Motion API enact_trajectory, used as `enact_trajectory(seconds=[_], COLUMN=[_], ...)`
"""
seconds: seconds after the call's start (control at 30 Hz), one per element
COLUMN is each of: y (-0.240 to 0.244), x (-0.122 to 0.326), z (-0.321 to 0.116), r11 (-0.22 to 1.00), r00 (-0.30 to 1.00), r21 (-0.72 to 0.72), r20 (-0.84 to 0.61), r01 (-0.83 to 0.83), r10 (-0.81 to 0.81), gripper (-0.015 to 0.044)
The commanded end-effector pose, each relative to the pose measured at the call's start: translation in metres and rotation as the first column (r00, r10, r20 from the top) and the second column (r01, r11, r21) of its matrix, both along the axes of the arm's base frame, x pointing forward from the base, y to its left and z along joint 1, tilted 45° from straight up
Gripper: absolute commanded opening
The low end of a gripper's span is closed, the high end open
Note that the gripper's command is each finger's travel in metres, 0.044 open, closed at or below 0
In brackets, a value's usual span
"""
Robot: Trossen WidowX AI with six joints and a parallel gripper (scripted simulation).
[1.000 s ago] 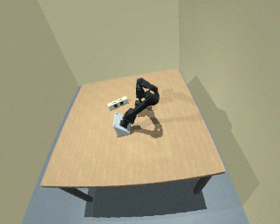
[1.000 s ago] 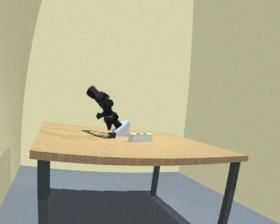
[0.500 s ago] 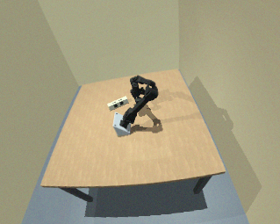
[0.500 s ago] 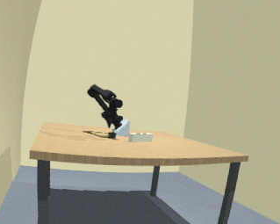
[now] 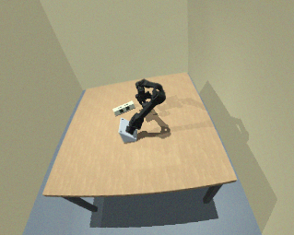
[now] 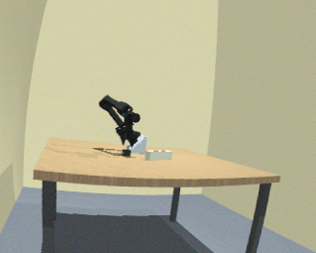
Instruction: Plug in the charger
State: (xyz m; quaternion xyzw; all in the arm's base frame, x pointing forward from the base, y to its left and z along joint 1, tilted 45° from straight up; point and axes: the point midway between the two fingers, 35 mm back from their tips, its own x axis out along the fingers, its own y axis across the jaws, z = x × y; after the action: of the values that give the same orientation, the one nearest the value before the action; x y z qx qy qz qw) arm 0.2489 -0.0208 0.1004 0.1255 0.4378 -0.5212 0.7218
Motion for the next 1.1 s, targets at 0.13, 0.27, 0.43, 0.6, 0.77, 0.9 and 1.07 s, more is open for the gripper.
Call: enact_trajectory(seconds=[0.13,0.27,0.43,0.6,0.77,0.9,1.07], y=[-0.007,-0.011,-0.016,-0.022,-0.027,-0.032,-0.038], x=[0.000,0.002,0.003,0.004,0.005,0.005,0.006], z=[-0.007,-0.011,-0.017,-0.022,-0.028,-0.033,-0.038], r11=[1.000,1.000,1.000,1.000,1.000,1.000,1.000], r00=[1.000,1.000,1.000,1.000,1.000,1.000,1.000], r21=[-0.007,-0.007,-0.006,-0.006,-0.007,-0.008,-0.009], r20=[-0.005,-0.005,-0.005,-0.005,-0.005,-0.005,-0.005], r01=[-0.006,-0.006,-0.006,-0.006,-0.006,-0.006,-0.006], r10=[0.006,0.006,0.006,0.006,0.006,0.006,0.006], gripper=[0.0440,0.0440,0.0440,0.0440,0.0440,0.0440,0.0440])
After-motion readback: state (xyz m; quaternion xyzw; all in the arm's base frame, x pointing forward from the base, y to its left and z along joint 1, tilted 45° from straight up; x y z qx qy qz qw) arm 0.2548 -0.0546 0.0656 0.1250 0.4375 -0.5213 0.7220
